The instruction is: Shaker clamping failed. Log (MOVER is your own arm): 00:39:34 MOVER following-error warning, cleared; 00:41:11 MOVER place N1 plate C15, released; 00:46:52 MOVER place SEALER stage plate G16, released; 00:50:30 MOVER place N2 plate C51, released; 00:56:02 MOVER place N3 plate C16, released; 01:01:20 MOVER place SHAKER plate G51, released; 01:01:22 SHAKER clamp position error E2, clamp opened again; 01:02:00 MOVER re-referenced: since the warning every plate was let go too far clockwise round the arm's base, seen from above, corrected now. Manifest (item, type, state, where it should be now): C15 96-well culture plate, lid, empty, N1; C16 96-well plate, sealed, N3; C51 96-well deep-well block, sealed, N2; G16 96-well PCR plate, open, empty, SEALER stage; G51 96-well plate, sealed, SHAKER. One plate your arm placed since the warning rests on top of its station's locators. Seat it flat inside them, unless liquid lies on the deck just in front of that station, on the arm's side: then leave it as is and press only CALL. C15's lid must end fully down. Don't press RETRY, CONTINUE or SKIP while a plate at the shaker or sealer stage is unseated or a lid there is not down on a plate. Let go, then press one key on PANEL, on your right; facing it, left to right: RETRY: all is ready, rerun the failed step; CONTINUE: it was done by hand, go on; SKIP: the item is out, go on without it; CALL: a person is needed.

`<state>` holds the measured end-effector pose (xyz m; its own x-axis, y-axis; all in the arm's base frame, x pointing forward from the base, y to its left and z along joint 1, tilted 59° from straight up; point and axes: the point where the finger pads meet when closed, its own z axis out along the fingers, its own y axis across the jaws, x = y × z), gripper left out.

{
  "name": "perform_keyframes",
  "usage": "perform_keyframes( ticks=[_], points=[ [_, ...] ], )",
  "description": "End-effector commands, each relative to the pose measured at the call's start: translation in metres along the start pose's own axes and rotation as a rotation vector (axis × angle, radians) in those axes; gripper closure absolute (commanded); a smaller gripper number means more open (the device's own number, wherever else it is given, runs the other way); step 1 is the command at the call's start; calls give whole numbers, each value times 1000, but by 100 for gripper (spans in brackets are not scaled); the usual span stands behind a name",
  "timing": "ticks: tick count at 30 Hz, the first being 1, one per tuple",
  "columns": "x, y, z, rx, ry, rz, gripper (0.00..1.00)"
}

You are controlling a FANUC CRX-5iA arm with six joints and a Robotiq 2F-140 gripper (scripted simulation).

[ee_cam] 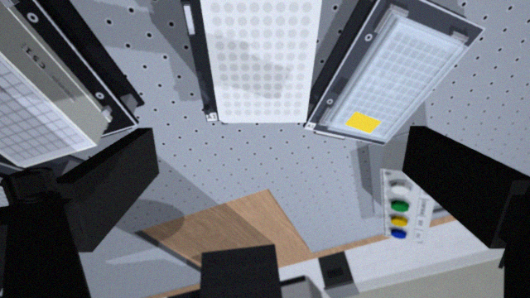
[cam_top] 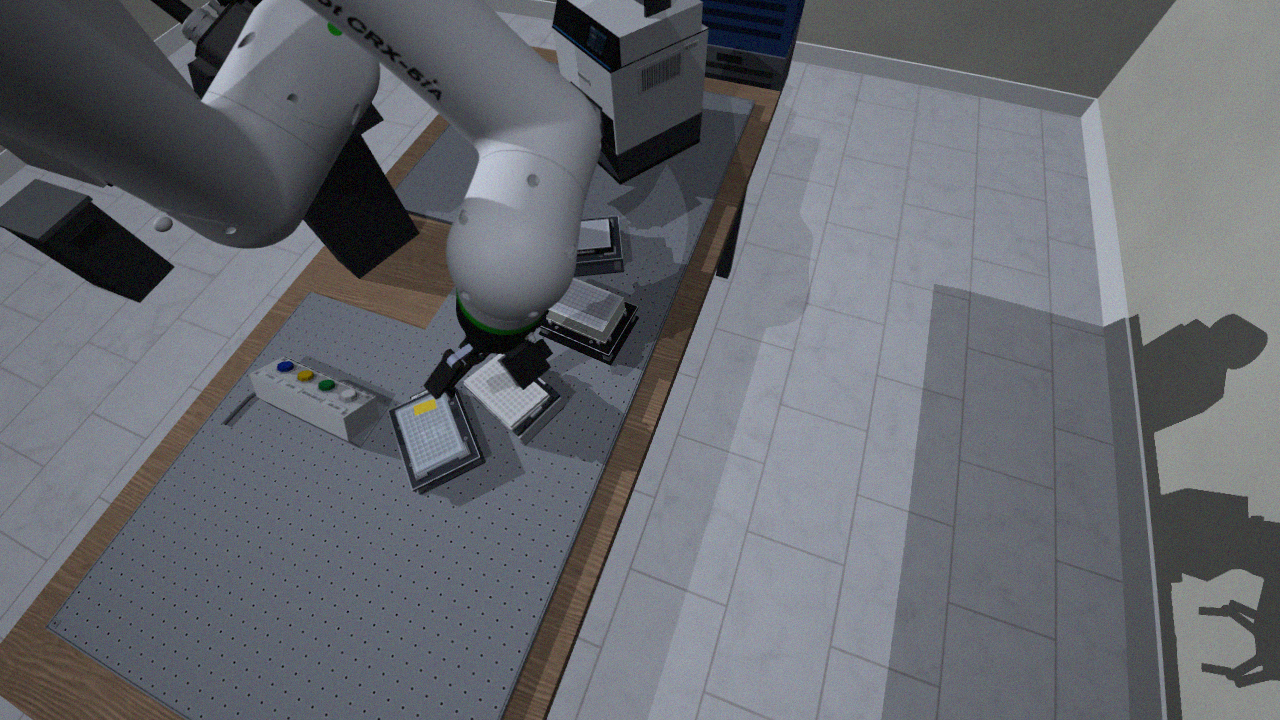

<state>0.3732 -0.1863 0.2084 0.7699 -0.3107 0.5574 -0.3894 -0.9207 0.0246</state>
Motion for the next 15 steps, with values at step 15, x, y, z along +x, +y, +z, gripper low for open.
perform_keyframes(
  ticks=[15],
  points=[
    [11, -3, 22, -5, 2, 2, 0]
  ],
)
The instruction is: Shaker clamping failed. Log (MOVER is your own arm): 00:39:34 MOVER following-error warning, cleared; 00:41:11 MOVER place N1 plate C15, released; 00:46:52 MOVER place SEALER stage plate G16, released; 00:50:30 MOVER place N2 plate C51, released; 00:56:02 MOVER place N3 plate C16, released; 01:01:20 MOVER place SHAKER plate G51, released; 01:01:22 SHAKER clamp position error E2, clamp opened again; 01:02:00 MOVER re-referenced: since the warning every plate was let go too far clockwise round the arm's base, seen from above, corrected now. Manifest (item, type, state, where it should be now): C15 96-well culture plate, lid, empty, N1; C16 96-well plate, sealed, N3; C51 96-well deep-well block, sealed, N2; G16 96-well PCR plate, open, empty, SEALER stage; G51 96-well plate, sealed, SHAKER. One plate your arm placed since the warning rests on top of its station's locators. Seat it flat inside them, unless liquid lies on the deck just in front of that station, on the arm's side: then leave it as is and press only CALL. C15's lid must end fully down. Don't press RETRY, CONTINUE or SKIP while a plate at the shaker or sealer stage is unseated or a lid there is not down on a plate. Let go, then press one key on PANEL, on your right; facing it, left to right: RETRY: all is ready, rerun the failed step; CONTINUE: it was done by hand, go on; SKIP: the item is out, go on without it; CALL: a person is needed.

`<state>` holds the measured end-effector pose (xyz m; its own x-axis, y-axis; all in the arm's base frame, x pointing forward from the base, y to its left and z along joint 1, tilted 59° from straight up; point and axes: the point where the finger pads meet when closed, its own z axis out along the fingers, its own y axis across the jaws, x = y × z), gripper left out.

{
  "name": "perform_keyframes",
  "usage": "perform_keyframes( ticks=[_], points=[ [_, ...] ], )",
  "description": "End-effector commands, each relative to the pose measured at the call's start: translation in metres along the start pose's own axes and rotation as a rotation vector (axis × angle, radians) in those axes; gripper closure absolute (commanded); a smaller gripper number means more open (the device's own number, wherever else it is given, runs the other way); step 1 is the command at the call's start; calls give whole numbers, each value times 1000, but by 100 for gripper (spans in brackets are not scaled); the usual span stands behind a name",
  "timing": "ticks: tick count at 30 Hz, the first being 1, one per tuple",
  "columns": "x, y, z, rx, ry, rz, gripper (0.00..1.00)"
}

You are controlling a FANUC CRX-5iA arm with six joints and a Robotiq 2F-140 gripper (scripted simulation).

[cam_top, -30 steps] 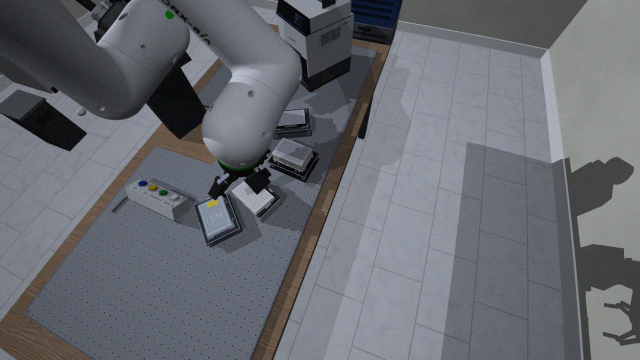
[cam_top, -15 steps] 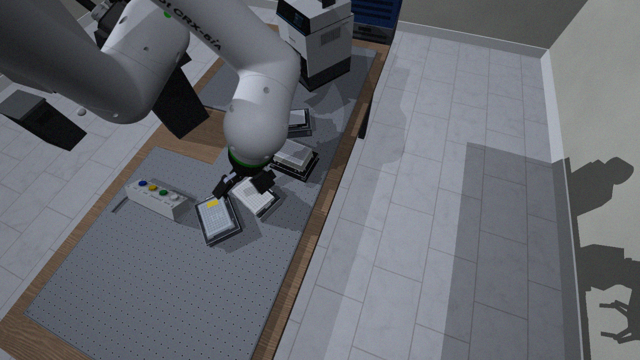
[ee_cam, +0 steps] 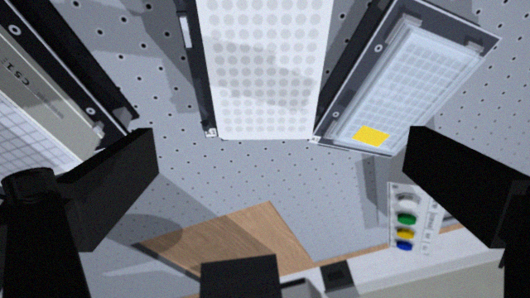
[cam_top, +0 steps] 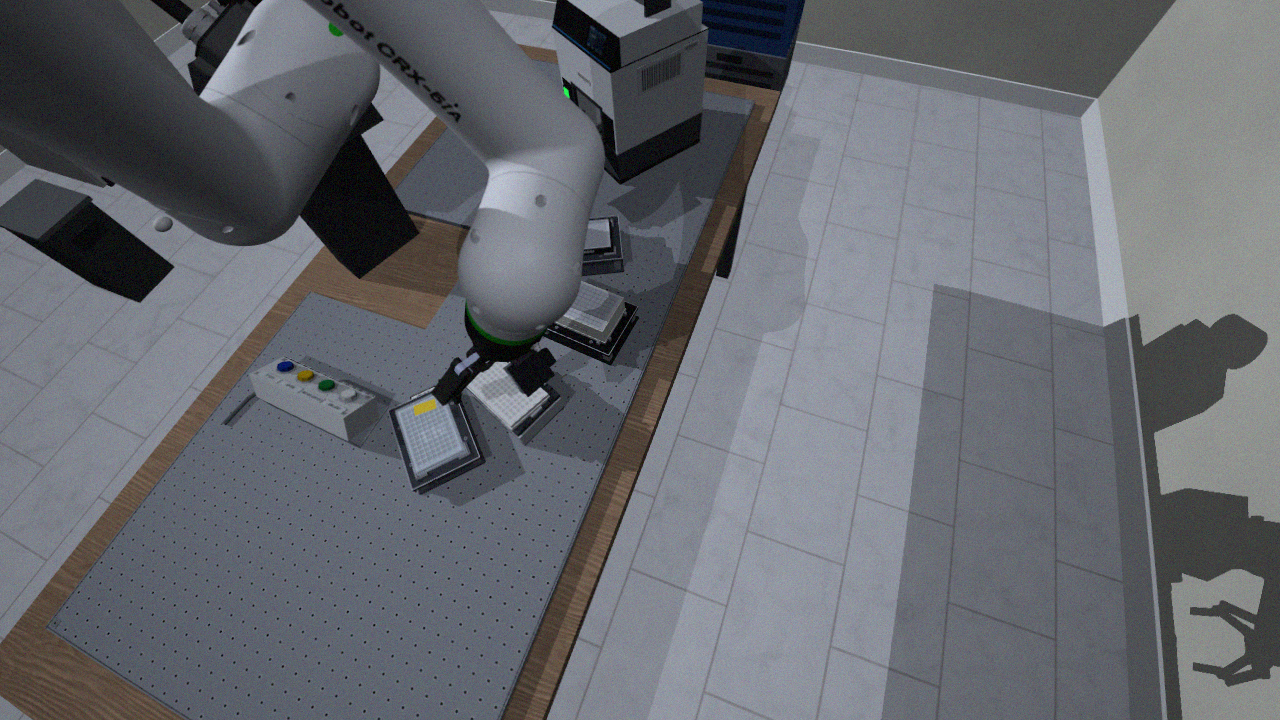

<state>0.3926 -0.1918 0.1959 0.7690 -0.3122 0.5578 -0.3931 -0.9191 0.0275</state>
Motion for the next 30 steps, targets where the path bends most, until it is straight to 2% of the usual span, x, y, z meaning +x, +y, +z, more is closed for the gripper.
perform_keyframes(
  ticks=[1, 30],
  points=[
    [2, 0, 2, 0, 1, 0, 0],
    [21, -6, 42, 0, 1, 0, 0]
  ],
)
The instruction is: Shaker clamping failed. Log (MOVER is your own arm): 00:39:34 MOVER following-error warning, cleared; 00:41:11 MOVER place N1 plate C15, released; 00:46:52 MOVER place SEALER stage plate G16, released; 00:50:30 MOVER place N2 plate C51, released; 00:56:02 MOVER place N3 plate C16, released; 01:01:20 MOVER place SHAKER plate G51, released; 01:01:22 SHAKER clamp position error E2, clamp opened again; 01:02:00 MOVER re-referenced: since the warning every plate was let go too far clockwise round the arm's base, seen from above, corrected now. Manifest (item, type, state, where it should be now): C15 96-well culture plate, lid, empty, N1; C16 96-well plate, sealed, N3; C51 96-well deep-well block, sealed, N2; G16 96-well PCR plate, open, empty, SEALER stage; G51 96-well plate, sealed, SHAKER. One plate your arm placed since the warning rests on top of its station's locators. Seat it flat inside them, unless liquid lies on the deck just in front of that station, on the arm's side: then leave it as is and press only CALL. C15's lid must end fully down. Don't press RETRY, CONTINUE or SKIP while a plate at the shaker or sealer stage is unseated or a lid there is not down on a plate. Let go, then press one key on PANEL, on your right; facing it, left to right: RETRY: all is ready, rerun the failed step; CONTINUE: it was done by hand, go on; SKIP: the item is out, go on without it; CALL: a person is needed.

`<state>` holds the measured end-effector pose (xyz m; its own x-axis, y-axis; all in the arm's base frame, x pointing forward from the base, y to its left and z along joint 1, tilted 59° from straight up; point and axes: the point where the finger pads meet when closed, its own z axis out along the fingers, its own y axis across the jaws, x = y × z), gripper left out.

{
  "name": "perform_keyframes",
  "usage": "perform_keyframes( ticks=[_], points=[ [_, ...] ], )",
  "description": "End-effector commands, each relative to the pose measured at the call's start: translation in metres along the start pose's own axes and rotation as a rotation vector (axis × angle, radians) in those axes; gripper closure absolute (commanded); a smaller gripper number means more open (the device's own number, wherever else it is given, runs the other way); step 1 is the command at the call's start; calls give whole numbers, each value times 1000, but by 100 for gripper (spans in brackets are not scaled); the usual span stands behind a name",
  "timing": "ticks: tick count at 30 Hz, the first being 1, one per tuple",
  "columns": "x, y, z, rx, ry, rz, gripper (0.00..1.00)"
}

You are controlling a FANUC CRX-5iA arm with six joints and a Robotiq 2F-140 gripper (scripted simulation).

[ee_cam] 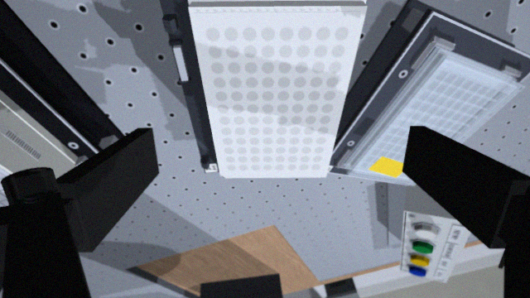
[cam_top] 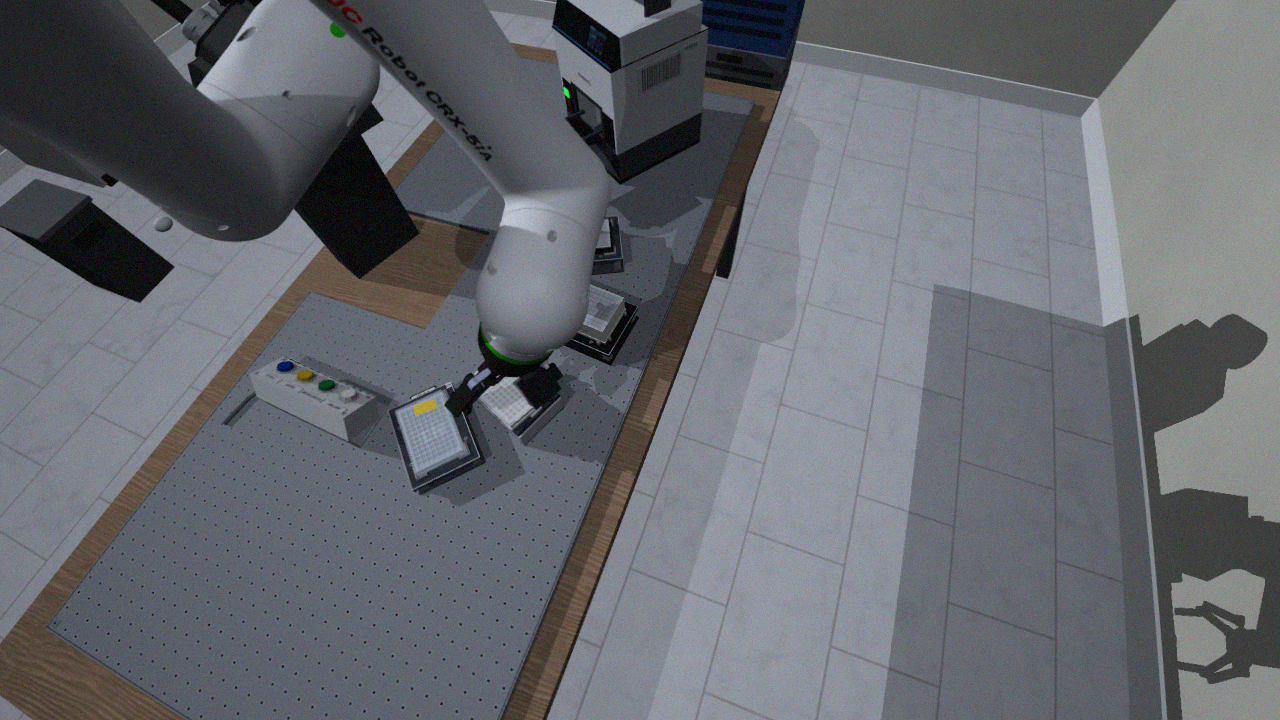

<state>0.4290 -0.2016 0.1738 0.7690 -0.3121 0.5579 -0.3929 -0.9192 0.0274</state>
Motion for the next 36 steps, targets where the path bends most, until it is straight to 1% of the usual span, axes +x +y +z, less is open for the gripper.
perform_keyframes(
  ticks=[1, 4, 11, 24, 25, 36],
  points=[
    [3, -1, 5, 0, 1, 0, 0],
    [4, -1, 6, 0, 1, 0, 0],
    [9, -2, 17, 0, 1, 0, 0],
    [9, -2, 17, 0, 1, 0, 0],
    [9, -2, 17, 0, 1, 0, 90],
    [9, -3, 17, 0, 1, 0, 90]
  ],
)
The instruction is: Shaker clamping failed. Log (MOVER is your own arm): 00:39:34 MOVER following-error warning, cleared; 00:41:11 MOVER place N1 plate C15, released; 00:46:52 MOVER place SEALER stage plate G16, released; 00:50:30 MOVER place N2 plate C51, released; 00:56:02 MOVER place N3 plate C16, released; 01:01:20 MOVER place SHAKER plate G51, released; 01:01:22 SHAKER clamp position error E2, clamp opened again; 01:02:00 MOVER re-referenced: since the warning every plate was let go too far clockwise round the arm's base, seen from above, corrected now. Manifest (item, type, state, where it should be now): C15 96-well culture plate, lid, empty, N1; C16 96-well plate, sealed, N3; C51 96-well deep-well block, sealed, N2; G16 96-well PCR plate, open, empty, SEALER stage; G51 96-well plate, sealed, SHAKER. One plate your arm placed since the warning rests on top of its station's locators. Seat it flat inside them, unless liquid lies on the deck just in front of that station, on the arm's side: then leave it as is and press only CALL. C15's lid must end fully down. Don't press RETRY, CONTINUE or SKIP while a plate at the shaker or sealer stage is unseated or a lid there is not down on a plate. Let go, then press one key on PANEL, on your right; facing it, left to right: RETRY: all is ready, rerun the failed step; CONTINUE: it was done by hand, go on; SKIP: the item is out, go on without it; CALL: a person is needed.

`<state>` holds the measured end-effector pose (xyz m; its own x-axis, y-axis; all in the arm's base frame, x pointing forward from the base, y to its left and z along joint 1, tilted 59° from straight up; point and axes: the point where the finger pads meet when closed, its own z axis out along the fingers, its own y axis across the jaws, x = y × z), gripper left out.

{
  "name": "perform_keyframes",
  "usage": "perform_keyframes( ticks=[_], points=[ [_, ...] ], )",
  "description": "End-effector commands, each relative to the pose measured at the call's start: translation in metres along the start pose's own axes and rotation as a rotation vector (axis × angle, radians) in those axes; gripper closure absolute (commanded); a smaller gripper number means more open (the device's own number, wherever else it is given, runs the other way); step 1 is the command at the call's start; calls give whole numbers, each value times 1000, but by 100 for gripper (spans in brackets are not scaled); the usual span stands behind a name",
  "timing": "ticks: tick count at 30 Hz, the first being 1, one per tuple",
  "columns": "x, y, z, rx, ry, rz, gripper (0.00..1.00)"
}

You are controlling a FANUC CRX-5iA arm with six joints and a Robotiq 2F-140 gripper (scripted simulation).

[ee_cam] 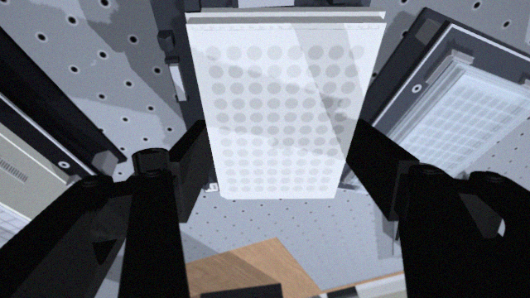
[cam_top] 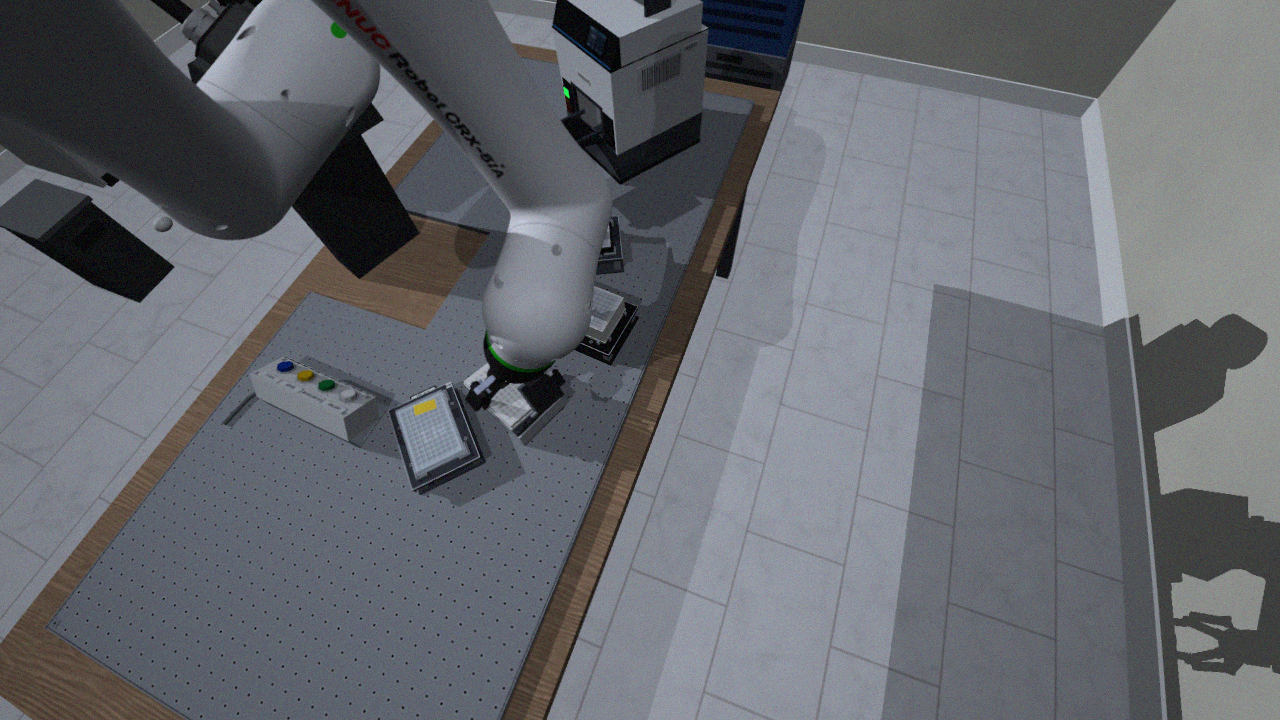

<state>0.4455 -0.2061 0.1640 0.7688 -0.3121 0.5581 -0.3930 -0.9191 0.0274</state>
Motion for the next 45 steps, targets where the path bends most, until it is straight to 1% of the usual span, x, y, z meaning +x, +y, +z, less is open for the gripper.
perform_keyframes(
  ticks=[1, 23, 45],
  points=[
    [0, 0, 0, 0, 1, 0, 90],
    [0, 0, 0, 0, 1, 0, 90],
    [-14, 4, -30, 0, 1, 0, 90]
  ],
)
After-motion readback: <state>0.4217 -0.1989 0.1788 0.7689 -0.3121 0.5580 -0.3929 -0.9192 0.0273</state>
